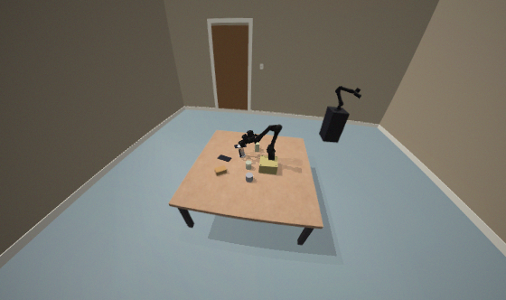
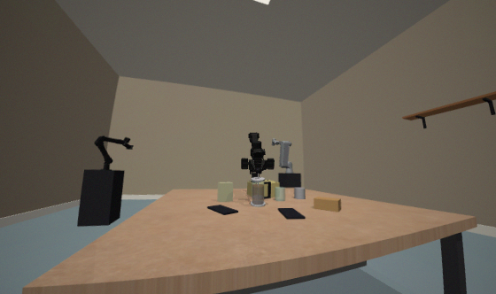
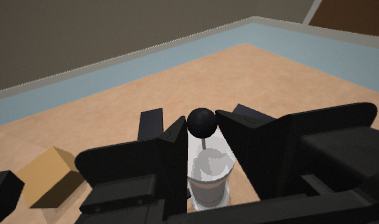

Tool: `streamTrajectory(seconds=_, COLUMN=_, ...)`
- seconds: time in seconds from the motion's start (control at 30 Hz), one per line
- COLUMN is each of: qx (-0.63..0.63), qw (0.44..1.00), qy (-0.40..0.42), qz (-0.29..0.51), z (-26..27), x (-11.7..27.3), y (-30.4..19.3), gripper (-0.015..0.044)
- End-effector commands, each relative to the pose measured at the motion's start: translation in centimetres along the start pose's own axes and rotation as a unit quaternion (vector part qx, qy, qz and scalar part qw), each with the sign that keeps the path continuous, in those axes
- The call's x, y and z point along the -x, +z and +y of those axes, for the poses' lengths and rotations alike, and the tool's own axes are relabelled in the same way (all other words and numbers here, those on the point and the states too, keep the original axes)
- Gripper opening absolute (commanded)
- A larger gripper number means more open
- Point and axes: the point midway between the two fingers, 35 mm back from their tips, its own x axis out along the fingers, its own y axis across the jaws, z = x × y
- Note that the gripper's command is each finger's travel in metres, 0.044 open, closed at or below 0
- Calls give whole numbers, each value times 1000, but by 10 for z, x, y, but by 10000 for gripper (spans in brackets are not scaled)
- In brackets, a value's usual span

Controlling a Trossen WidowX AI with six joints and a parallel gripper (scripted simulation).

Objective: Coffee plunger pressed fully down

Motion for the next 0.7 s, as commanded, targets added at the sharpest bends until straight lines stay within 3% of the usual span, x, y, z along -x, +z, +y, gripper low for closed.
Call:
streamTrajectory(seconds=0.0, qx=5, qw=1000, qy=1, qz=26, z=0, x=-5, y=-16, gripper=116)
streamTrajectory(seconds=0.67, qx=5, qw=1000, qy=1, qz=26, z=0, x=-11, y=-9, gripper=116)
